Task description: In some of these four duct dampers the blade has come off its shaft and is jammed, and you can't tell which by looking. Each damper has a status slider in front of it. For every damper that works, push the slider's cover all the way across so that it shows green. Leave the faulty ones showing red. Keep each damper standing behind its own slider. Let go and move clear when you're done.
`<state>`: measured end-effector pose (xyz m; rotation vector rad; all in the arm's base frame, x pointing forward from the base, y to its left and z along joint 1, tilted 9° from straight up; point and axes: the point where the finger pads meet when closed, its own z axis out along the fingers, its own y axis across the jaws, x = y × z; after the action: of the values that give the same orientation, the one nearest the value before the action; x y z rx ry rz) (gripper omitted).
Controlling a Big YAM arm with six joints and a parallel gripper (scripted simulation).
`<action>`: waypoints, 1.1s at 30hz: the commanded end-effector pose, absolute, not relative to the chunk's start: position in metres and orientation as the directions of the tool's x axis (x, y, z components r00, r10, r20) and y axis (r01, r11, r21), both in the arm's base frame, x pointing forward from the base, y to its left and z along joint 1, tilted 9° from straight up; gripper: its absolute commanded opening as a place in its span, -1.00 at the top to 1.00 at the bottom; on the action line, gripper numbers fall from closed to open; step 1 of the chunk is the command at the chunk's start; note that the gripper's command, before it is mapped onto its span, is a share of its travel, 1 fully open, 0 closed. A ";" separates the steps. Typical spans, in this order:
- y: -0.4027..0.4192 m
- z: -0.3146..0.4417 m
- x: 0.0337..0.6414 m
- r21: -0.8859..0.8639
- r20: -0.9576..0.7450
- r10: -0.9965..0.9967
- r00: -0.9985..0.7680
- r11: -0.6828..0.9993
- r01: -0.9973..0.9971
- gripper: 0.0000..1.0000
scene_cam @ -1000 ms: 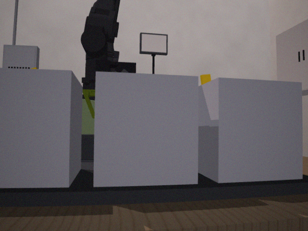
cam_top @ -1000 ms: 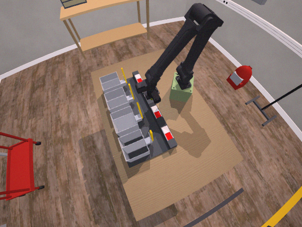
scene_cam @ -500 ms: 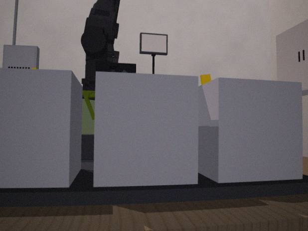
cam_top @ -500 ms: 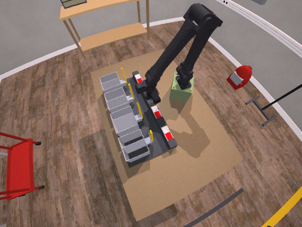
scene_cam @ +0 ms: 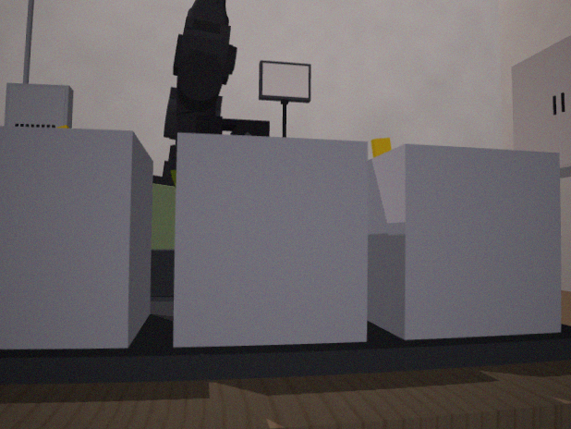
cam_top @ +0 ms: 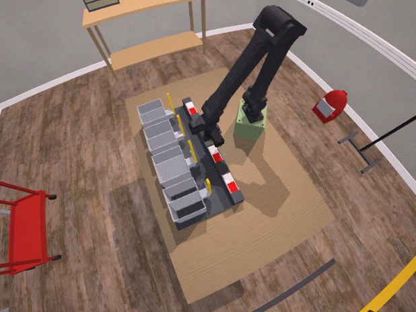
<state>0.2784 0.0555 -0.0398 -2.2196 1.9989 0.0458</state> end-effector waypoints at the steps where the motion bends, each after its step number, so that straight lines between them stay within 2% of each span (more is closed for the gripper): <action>1: 0.059 -0.036 0.280 -0.119 -0.123 -0.989 0.079 -0.064 -0.991 1.00; 33: 0.057 -0.036 0.280 -0.120 -0.124 -0.990 0.074 -0.059 -0.991 1.00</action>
<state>0.2789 0.0560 -0.0389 -2.1869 2.0355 0.0415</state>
